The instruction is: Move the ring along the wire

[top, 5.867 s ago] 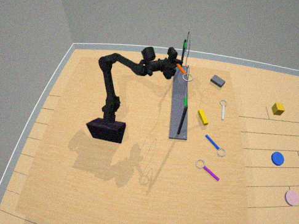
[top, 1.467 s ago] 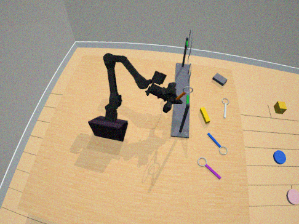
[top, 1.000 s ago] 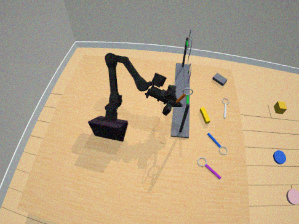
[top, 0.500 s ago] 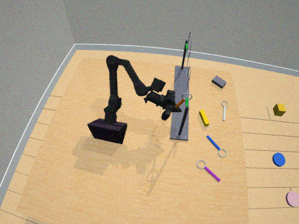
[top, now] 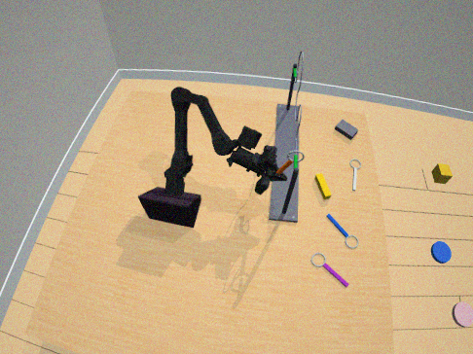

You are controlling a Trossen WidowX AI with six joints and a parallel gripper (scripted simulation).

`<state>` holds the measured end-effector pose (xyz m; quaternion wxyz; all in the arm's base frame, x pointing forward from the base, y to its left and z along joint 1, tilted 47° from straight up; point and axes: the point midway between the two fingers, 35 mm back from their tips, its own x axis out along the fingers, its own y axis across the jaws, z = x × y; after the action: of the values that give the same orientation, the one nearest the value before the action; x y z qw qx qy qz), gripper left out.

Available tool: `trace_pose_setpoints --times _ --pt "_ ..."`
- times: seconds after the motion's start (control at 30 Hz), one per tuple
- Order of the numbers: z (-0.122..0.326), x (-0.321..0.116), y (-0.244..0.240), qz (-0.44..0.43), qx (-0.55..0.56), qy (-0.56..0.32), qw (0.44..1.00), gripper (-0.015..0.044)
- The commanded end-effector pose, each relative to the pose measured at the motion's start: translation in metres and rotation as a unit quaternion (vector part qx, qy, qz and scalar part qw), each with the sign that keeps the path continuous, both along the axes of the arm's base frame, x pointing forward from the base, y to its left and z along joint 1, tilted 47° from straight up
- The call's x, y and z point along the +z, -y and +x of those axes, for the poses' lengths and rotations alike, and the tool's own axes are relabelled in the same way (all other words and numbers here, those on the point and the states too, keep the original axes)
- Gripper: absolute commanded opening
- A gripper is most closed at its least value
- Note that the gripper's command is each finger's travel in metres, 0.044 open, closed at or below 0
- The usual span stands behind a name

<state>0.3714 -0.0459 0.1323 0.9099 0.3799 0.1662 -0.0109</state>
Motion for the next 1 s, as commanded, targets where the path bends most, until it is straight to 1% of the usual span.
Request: trace_pose_setpoints --times 0.0,0.23,0.6,0.97 --pt "-0.001 -0.007 0.002 0.0 0.003 -0.005 1.0 -0.015" --pt "-0.001 -0.011 0.003 0.0 0.003 -0.005 1.0 -0.015" --pt "0.001 -0.022 -0.008 0.001 0.003 -0.005 1.0 -0.015" --pt "0.001 -0.022 -0.008 0.001 0.003 -0.005 1.0 -0.015"
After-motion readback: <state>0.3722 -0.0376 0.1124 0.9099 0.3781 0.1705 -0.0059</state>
